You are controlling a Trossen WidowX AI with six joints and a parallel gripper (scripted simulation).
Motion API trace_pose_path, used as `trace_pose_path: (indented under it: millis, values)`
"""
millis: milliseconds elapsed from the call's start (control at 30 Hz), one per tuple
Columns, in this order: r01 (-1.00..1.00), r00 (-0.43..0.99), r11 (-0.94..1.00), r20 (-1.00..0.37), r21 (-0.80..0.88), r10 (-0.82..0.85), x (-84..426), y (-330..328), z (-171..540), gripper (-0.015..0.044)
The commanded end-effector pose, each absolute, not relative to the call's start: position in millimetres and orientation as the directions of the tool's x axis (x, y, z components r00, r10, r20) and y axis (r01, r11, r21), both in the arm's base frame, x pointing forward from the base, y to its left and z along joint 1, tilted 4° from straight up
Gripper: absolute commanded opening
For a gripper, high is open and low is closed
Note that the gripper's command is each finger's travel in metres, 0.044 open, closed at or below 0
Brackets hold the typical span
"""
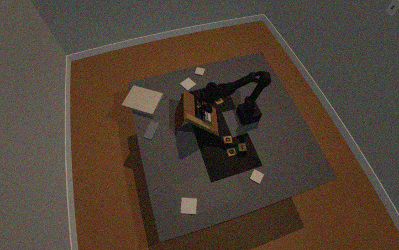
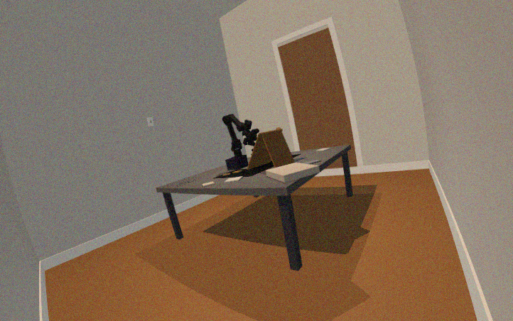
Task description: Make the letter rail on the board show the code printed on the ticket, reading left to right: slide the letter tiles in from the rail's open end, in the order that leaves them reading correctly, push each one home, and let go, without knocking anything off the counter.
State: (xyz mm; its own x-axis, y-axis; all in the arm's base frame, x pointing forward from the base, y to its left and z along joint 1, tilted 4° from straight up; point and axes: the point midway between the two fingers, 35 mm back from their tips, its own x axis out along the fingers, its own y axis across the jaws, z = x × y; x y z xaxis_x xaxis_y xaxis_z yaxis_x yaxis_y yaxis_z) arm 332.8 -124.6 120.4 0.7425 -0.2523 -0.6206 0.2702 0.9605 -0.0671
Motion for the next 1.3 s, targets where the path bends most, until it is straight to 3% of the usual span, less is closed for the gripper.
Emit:
trace_pose_path:
  millis: [0,1267]
  values:
    - [0.277,0.743,0.959,-0.618,-0.065,-0.257,333.5,-122.8,120.6,0.0000]
    - [0.277,0.744,0.959,-0.618,-0.063,-0.255,339.5,-102.2,119.2,0.0000]
